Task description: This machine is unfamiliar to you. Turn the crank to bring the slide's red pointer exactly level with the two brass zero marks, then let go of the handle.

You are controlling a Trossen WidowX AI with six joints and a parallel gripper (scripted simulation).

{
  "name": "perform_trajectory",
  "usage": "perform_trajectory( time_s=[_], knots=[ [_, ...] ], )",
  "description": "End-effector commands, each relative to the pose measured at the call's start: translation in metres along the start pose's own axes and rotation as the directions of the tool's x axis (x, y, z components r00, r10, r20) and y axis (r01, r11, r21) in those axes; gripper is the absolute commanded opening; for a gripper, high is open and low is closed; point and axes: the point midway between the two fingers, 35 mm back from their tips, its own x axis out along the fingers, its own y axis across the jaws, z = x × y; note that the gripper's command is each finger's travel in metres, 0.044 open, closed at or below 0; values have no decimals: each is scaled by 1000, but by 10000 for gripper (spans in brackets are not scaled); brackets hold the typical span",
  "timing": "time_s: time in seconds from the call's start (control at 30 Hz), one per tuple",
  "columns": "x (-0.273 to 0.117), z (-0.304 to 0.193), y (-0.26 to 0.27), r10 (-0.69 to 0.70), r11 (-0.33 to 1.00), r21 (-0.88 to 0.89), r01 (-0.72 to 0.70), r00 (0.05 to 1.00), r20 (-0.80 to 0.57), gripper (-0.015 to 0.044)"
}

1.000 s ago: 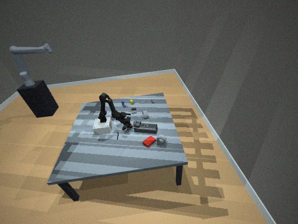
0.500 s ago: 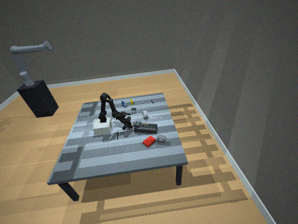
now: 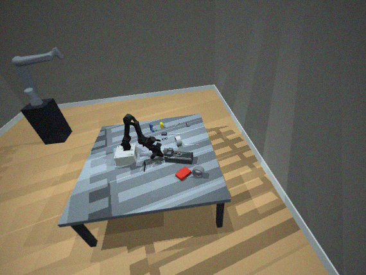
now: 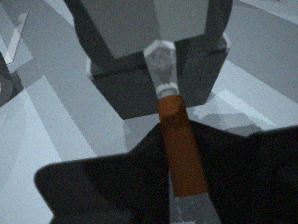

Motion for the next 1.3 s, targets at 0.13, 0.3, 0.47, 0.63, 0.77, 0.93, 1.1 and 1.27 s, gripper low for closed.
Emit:
perform_trajectory(
  time_s=[0.13,0.3,0.47,0.63,0.77,0.93,1.1,1.27],
  knots=[
    [0,-1,10,27,1000,-8,-27,1000,-2,0],
    [0,0,11,27,1000,-8,-27,1000,-2,0],
    [0,0,12,27,1000,-8,-27,1000,-2,0],
    [-1,0,12,27,1000,-8,-27,1000,-2,0],
    [-1,0,13,27,1000,-8,-27,1000,-2,0],
    [-1,1,14,27,1000,-8,-27,1000,-2,0],
    [-2,1,15,27,1000,-8,-27,1000,-2,0],
    [-2,1,16,27,1000,-8,-27,1000,-2,0]
  ],
)
